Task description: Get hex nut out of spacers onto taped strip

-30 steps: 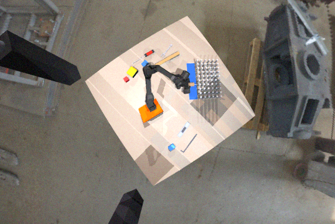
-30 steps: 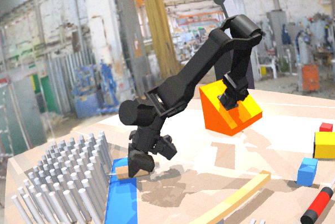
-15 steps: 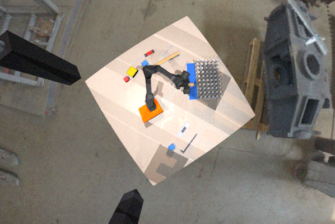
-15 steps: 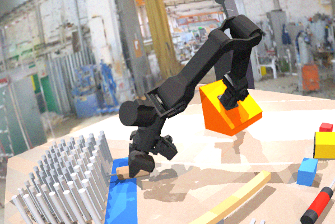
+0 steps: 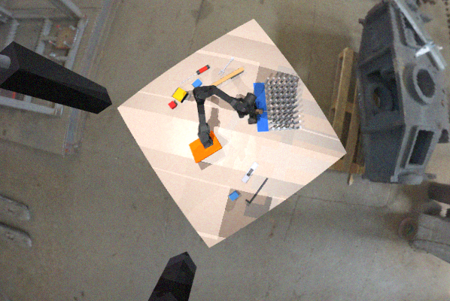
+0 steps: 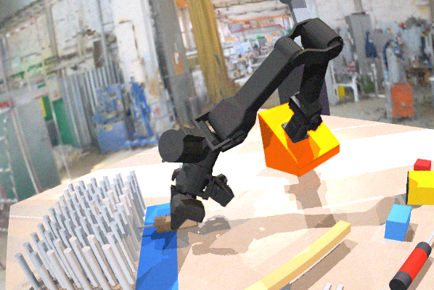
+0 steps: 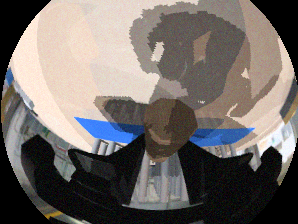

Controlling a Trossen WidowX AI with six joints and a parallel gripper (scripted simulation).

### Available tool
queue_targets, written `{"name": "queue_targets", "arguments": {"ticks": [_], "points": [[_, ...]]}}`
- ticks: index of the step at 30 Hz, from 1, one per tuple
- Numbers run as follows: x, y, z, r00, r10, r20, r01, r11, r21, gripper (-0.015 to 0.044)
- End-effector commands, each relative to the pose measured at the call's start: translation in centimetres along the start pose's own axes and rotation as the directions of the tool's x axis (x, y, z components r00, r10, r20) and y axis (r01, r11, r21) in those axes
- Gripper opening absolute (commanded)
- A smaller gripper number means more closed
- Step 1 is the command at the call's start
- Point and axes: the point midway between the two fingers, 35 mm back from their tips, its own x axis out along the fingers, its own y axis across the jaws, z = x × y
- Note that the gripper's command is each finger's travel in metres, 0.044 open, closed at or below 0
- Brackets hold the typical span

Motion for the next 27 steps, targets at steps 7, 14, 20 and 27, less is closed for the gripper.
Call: {"name": "queue_targets", "arguments": {"ticks": [7, 14, 20, 27], "points": [[-0.5, 0.0, 0.7, 1.0, 0.003, 0.0, -0.003, 1.0, 0.004, 0.0], [-0.8, 0.0, 1.1, 1.0, 0.003, 0.0, -0.003, 1.0, 0.004, 0.0], [-1.0, 0.0, 1.4, 1.0, 0.002, 0.0, -0.002, 1.0, 0.004, 0.0], [-1.3, 0.0, 1.8, 1.0, 0.002, 0.0, -0.002, 1.0, 0.004, 0.0]]}}
